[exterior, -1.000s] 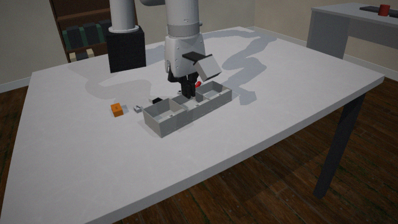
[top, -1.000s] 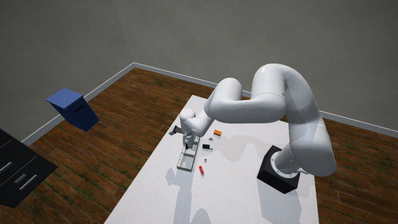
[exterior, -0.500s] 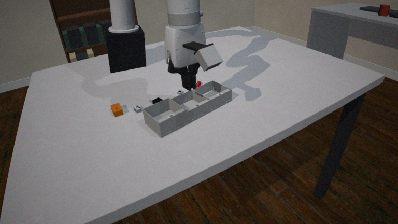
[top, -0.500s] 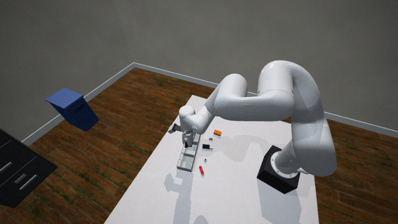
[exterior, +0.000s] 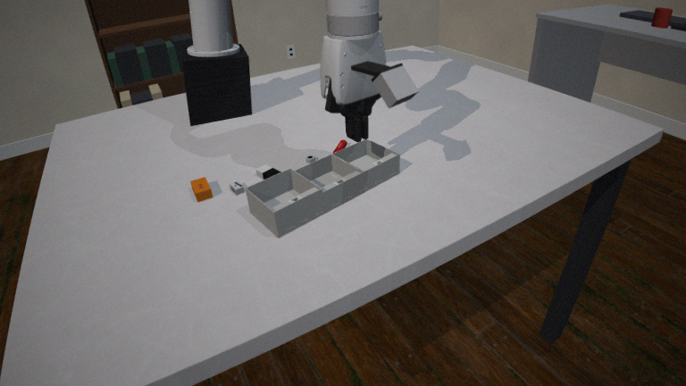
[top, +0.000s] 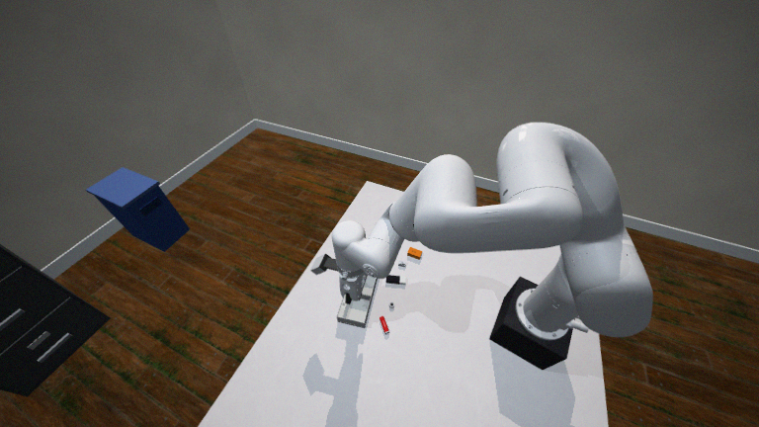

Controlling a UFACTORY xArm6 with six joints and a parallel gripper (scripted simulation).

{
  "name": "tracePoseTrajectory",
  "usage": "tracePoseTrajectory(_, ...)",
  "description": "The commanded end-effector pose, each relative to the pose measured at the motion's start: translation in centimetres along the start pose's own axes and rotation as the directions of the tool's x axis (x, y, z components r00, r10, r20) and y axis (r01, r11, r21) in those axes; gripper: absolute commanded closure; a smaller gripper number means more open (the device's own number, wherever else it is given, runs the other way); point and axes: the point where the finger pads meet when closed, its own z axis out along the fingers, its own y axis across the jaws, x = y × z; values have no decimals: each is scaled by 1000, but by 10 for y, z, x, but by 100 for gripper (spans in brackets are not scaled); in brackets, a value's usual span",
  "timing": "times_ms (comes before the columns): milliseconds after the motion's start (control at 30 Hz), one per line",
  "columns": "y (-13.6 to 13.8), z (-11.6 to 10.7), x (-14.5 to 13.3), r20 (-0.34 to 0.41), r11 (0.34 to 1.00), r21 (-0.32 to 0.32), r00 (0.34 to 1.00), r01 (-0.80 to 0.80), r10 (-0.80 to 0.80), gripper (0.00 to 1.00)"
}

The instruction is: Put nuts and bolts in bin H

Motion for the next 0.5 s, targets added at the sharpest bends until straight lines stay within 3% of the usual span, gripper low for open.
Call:
tracePoseTrajectory(0,-15,-1,1,-4,1000,-3,1000,-2,2,93)
tracePoseTrajectory(200,-15,-1,1,-4,1000,-3,1000,-2,2,93)
tracePoseTrajectory(467,-15,15,1,-4,1000,-3,1000,-2,2,93)
